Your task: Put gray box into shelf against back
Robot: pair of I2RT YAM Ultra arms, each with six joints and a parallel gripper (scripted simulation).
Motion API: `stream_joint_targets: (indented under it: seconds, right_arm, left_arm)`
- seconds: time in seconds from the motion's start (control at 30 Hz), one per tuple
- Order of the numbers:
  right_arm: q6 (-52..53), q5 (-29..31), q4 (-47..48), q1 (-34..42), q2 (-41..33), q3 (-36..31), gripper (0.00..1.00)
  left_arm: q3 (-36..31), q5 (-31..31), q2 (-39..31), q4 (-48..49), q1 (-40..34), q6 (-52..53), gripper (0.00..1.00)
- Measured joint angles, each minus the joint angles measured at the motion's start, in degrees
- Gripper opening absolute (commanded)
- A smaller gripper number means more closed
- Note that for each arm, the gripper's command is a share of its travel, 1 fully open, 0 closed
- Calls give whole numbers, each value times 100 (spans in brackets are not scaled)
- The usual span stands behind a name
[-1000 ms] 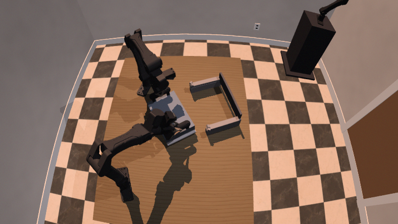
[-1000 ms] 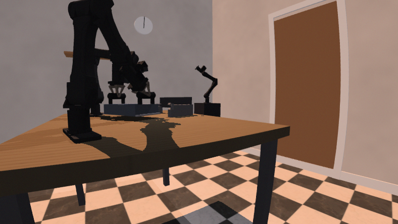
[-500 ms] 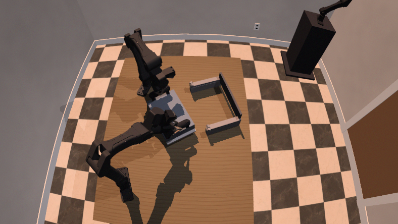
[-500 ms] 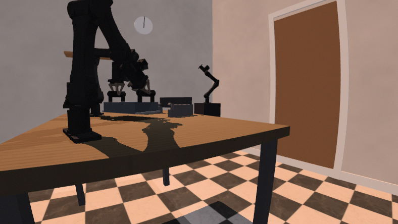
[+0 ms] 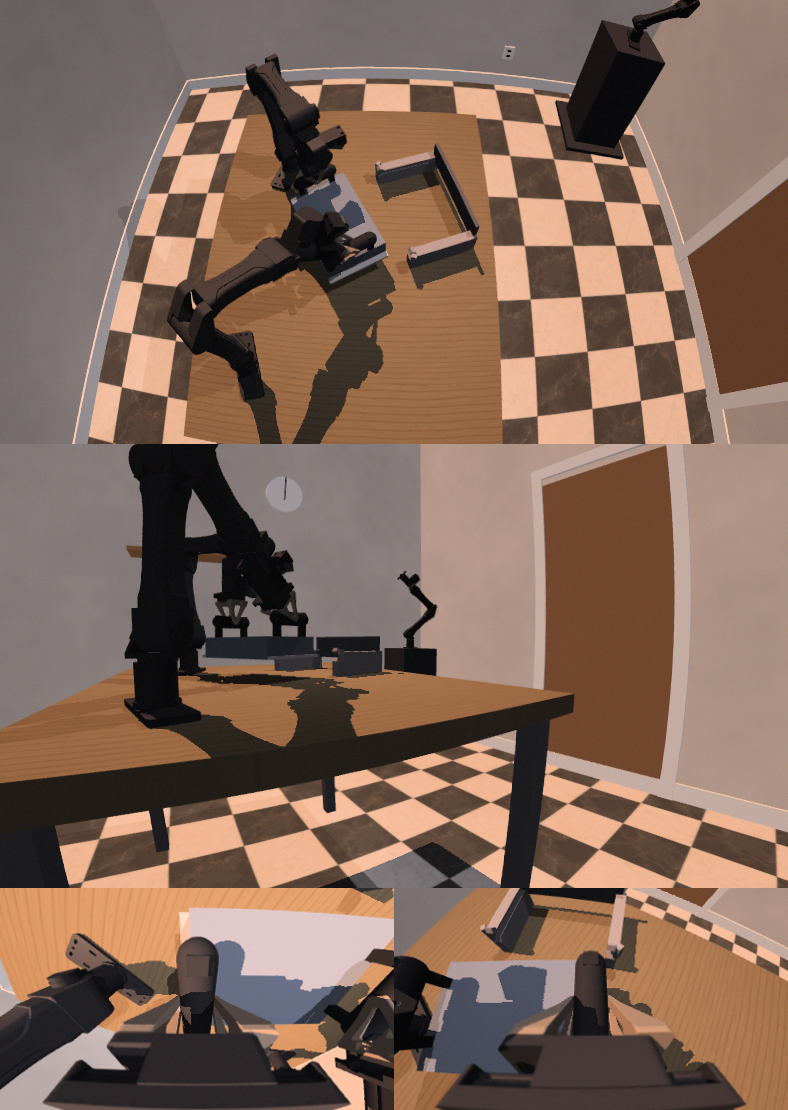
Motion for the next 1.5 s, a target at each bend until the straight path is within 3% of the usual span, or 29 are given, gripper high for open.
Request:
stream_joint_targets:
  seconds: [0.5,1.5]
  right_arm:
    - [168,181,-254,66,9,212,16]
    - [1075,1032,-638,391,498,745,16]
  left_arm:
    - [232,48,72,-170,254,424,16]
    - [415,90,328,-94,1469,2494,16]
